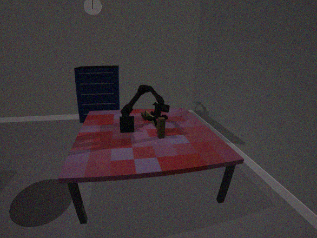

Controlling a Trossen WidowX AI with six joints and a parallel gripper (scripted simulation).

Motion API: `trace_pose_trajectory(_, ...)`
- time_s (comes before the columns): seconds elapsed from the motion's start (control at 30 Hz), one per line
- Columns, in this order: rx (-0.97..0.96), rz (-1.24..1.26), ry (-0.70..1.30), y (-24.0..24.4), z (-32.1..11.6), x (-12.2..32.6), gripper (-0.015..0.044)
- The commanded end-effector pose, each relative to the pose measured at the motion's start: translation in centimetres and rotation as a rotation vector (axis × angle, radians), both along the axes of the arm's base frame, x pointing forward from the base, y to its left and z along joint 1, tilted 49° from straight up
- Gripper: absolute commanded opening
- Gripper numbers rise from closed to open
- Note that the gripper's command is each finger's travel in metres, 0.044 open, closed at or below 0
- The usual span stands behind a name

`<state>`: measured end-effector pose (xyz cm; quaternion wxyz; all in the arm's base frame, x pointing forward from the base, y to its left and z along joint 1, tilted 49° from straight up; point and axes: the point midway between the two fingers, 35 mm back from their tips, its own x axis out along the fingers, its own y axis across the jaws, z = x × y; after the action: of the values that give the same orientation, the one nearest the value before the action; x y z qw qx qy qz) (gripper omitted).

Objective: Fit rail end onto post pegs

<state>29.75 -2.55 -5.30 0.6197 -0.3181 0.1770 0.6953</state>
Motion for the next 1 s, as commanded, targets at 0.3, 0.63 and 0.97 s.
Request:
trace_pose_trajectory(0.3, -0.005, -0.005, -0.007, -0.52, -0.15, 0.18, 0.0)
trace_pose_trajectory(0.63, 0.002, 0.001, 0.002, -0.09, -0.12, 0.03, 0.0079)
trace_pose_trajectory(0.97, 0.002, 0.001, 0.002, -0.09, -0.12, 0.03, 0.0341)
